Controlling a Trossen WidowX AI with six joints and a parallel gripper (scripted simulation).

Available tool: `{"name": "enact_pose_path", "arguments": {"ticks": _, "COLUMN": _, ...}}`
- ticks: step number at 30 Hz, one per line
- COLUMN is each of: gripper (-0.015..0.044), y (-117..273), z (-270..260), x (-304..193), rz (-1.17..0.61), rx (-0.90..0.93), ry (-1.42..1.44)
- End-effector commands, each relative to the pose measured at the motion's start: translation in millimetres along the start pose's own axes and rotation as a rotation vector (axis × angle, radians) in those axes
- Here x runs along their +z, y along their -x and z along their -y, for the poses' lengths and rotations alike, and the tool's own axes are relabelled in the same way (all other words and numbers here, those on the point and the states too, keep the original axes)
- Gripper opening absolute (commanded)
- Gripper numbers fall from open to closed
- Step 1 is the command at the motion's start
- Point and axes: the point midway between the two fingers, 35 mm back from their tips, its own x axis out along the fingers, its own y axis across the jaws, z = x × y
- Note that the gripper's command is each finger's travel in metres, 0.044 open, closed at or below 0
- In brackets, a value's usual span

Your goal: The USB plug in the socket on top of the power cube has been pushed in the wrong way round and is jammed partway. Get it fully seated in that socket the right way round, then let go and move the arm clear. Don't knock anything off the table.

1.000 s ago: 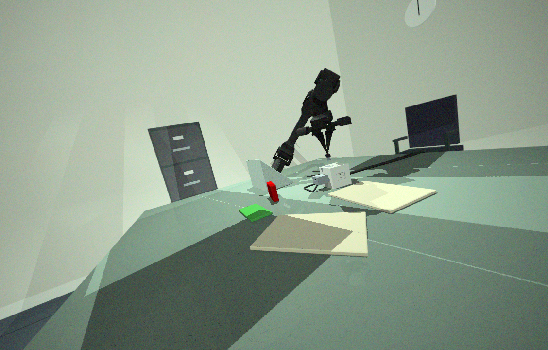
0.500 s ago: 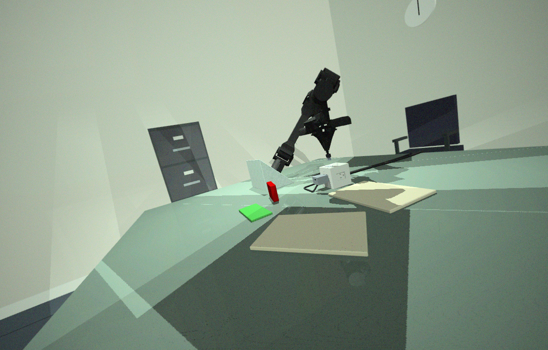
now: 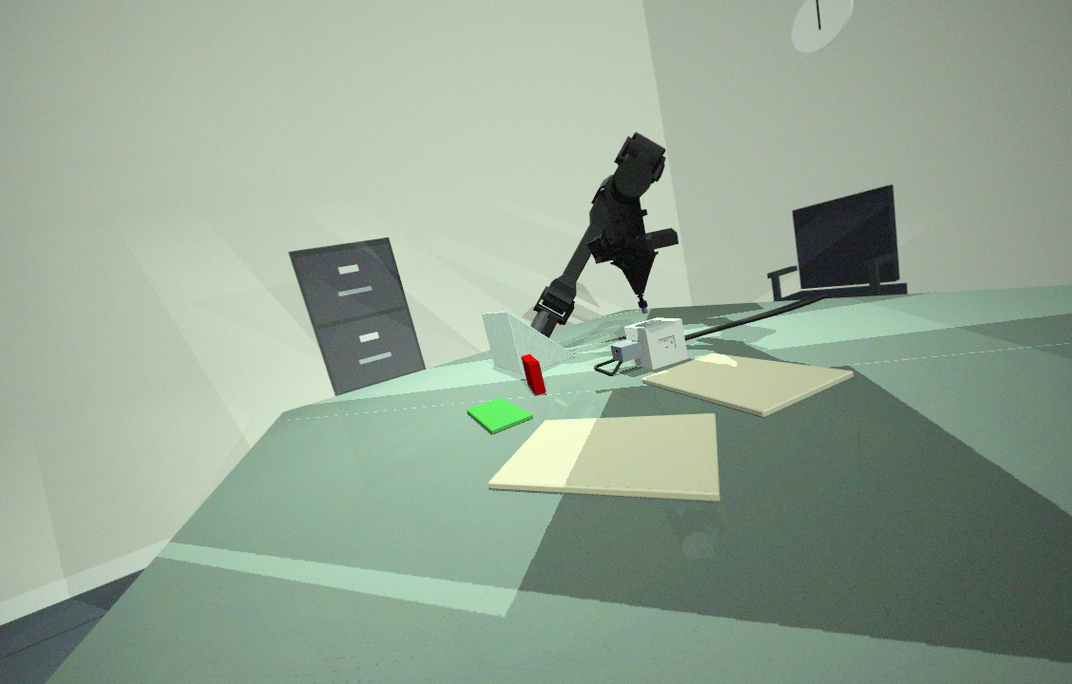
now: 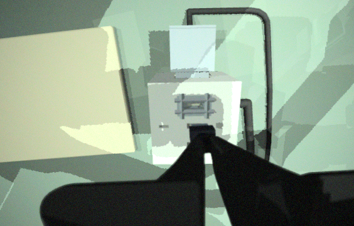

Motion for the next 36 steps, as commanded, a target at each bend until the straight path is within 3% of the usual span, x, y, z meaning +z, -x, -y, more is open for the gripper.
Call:
{"name": "enact_pose_path", "arguments": {"ticks": 1, "gripper": 0.0000, "y": -0.1, "z": -0.1, "x": 0.1, "rz": 0.001, "rx": 0.001, "ry": -0.085}}
{"name": "enact_pose_path", "arguments": {"ticks": 36, "gripper": 0.0000, "y": -2.6, "z": -0.5, "x": 1.3, "rz": 0.009, "rx": 0.001, "ry": -0.077}}
